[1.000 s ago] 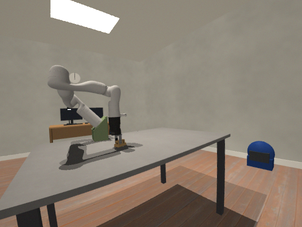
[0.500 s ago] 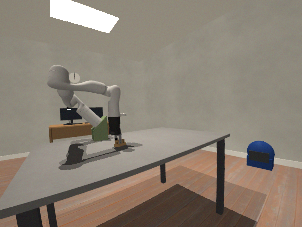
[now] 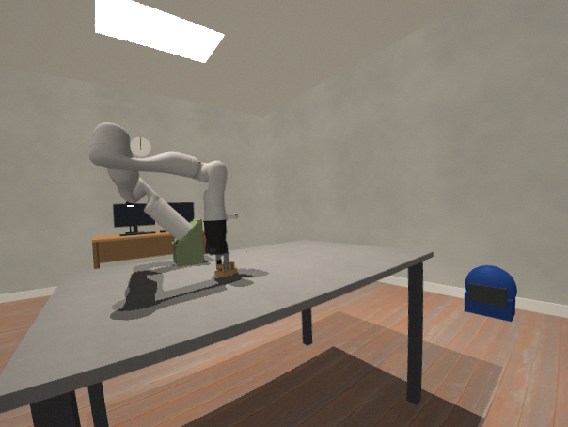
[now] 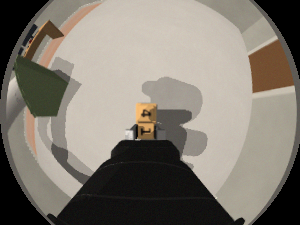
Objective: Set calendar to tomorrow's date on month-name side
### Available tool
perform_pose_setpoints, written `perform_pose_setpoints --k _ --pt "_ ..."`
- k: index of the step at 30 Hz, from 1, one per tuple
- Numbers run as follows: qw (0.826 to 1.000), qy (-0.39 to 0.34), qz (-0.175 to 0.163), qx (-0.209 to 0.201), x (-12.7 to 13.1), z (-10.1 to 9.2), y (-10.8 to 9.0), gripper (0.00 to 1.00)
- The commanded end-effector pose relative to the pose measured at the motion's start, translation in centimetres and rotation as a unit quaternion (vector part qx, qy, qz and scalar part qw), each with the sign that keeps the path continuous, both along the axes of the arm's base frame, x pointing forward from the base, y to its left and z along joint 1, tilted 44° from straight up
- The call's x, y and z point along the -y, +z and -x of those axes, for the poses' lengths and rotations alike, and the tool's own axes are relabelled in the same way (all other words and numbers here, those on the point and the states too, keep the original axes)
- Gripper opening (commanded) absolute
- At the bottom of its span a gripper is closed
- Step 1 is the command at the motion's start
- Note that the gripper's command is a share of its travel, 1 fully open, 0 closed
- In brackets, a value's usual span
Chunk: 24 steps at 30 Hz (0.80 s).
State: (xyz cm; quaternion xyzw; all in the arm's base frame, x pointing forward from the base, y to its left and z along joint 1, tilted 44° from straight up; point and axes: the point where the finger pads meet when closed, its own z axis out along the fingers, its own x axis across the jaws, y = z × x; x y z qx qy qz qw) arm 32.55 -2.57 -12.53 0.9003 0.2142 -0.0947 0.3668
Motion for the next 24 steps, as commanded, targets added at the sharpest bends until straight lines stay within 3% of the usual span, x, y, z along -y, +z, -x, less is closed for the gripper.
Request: perform_pose_setpoints --k 1,5,6,8,9,11,12,24 --pt "1.000 0.001 0.000 0.001 -0.07 -0.05 0.03 0.63" --pt "1.000 0.001 0.000 0.001 -0.07 -0.05 0.03 0.69" --pt "1.000 0.001 0.000 0.001 -0.07 -0.05 0.03 0.75" --pt "1.000 0.001 0.000 0.001 -0.07 -0.05 0.03 0.75" --pt "1.000 0.001 0.000 0.001 -0.07 -0.05 0.03 0.81" --pt "1.000 0.001 0.000 0.001 -0.07 -0.05 0.03 0.81" --pt "1.000 0.001 0.000 0.001 -0.07 -0.05 0.03 0.87" --pt "1.000 0.001 0.000 0.001 -0.09 -0.05 0.05 0.87"
